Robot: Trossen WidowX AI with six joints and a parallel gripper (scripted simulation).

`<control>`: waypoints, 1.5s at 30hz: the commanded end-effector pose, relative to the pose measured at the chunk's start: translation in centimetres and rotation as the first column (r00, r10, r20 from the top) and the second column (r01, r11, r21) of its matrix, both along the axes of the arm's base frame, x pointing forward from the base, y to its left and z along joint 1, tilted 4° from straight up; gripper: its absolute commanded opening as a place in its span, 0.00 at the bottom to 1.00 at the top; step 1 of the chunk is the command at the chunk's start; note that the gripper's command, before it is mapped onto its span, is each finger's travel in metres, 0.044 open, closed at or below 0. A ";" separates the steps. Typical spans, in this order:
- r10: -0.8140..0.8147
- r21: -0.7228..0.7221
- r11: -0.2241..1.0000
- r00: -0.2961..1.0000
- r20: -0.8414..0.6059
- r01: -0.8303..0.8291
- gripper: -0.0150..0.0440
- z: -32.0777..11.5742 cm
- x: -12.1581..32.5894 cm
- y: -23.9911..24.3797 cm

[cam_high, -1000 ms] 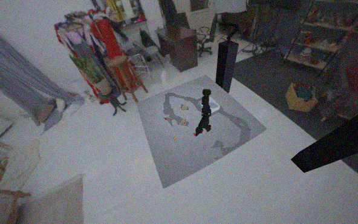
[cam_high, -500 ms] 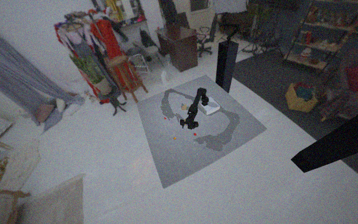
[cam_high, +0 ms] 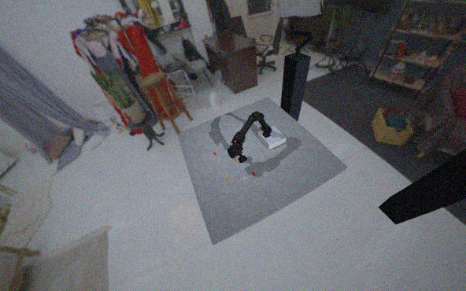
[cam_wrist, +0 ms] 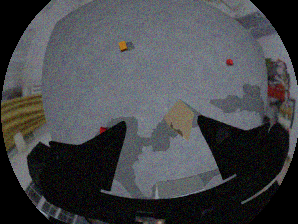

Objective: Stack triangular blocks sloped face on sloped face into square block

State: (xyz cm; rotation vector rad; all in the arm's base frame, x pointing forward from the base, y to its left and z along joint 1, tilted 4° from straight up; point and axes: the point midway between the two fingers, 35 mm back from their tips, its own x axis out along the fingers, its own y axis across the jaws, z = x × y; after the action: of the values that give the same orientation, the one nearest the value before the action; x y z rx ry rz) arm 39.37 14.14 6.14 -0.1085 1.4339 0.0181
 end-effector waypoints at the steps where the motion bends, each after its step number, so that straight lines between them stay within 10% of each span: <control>1: -0.626 0.027 0.772 0.767 -0.143 0.635 1.00 -1.4 -2.4 -6.5; 45: -0.682 0.019 0.721 0.714 -0.158 0.693 1.00 -6.5 -2.8 -6.9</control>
State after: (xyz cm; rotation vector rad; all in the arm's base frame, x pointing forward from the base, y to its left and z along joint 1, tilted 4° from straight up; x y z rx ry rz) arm 36.87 7.19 0.51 0.5101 1.5270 -0.5454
